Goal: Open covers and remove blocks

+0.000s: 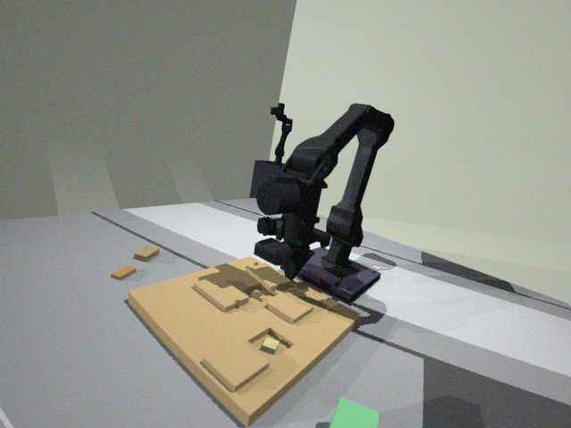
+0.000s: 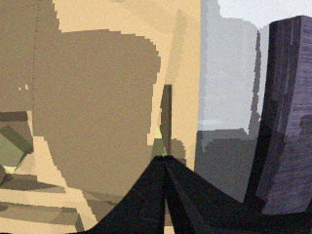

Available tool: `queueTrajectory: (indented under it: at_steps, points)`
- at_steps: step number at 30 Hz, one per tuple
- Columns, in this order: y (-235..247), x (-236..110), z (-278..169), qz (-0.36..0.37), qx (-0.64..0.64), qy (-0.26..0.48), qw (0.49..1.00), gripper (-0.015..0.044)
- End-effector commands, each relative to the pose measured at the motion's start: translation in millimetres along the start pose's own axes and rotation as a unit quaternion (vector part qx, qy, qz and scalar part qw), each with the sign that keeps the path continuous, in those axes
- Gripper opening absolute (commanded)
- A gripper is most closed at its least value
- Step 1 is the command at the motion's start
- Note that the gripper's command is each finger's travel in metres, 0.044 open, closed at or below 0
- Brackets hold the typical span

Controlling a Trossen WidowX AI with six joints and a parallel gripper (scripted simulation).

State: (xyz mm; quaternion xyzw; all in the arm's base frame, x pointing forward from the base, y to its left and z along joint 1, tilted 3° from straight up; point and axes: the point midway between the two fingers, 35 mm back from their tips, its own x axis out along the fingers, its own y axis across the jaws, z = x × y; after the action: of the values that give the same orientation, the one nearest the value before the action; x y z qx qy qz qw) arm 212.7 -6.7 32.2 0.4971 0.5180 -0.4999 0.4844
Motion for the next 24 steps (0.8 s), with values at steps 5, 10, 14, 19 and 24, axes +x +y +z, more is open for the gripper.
queueTrajectory:
  at_steps: [5,10,14,19,24]
  points:
    - [9,-1,-1,0.004,0.003,0.0,1.0,0.0]
    - [15,-1,-1,0.004,0.003,0.0,1.0,0.0]
    - [20,-1,-2,0.005,0.003,0.0,1.0,0.0]
    - [26,-1,-2,0.005,0.003,0.0,1.0,0.0]
    - [29,-1,-2,0.005,0.003,0.0,1.0,0.0]
